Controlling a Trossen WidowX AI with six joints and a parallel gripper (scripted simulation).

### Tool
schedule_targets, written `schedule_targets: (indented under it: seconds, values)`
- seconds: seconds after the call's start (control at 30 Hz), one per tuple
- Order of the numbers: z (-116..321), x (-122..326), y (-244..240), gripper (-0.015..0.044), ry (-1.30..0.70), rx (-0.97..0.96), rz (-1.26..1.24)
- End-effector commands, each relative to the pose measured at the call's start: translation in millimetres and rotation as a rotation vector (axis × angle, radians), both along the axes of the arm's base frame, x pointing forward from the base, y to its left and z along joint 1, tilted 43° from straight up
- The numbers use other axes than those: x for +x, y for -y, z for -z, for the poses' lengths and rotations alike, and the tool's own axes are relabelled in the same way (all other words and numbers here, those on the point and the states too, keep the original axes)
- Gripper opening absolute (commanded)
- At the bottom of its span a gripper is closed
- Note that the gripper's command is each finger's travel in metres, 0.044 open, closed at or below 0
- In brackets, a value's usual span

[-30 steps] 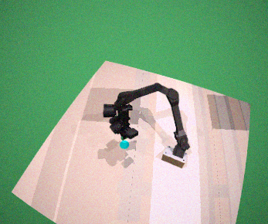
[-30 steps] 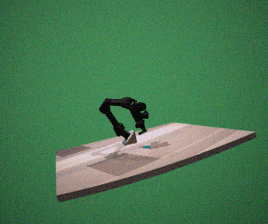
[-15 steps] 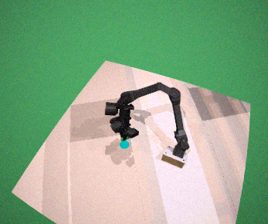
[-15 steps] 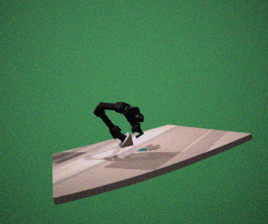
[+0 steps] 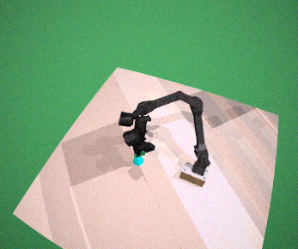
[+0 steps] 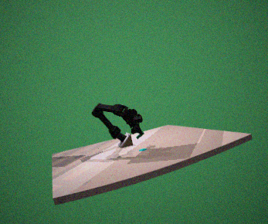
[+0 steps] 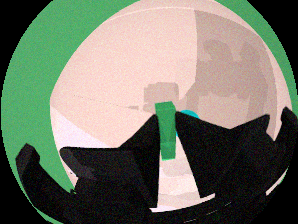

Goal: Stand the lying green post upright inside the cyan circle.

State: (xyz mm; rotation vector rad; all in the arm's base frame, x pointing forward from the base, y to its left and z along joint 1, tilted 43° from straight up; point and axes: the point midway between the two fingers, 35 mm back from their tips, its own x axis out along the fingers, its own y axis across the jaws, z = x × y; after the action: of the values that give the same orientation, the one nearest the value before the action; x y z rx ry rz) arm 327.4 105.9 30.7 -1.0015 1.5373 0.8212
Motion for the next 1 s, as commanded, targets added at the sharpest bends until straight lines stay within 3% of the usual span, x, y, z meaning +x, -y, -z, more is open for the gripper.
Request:
schedule_targets:
  seconds: [0.0,0.97]
  values:
    - [0.3,-1.2,-0.7,0.0023,0.004,0.039,-0.006]
    - [0.3,0.2,1.2,0.0023,0.063,0.252,-0.022]
